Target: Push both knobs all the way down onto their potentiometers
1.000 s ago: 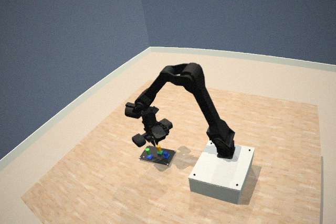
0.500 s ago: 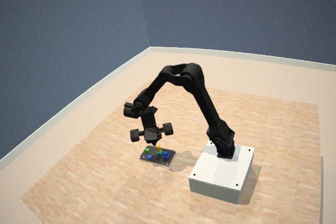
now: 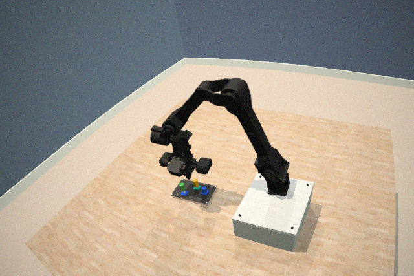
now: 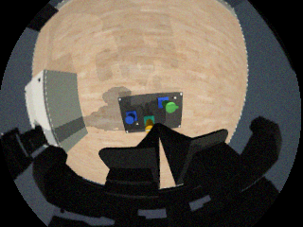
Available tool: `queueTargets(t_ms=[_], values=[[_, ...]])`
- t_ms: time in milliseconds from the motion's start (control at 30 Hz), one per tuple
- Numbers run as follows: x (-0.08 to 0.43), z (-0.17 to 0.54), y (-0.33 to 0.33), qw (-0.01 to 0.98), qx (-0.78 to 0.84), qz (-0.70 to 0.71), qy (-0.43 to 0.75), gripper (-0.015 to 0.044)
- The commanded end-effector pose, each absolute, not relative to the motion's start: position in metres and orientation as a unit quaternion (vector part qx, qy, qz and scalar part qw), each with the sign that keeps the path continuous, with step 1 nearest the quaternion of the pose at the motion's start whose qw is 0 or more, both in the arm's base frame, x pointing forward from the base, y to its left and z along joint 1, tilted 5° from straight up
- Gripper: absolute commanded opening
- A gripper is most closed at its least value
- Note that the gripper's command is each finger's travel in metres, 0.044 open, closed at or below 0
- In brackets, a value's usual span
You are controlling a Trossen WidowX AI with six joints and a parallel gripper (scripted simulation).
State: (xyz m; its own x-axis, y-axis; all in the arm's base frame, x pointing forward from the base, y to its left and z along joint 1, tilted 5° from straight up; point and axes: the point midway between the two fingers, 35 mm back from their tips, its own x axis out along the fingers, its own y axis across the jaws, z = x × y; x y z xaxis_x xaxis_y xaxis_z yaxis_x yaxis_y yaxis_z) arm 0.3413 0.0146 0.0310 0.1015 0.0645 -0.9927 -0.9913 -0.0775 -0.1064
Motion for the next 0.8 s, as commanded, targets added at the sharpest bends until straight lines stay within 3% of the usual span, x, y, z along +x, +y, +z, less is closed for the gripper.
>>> queueTargets(t_ms=[0,767], values=[[0.3438,0.0336,0.0151,0.553,-0.496,0.477,0.469,0.0],[0.3488,0.0404,0.0193,0.702,-0.24,0.258,0.619,0.0]])
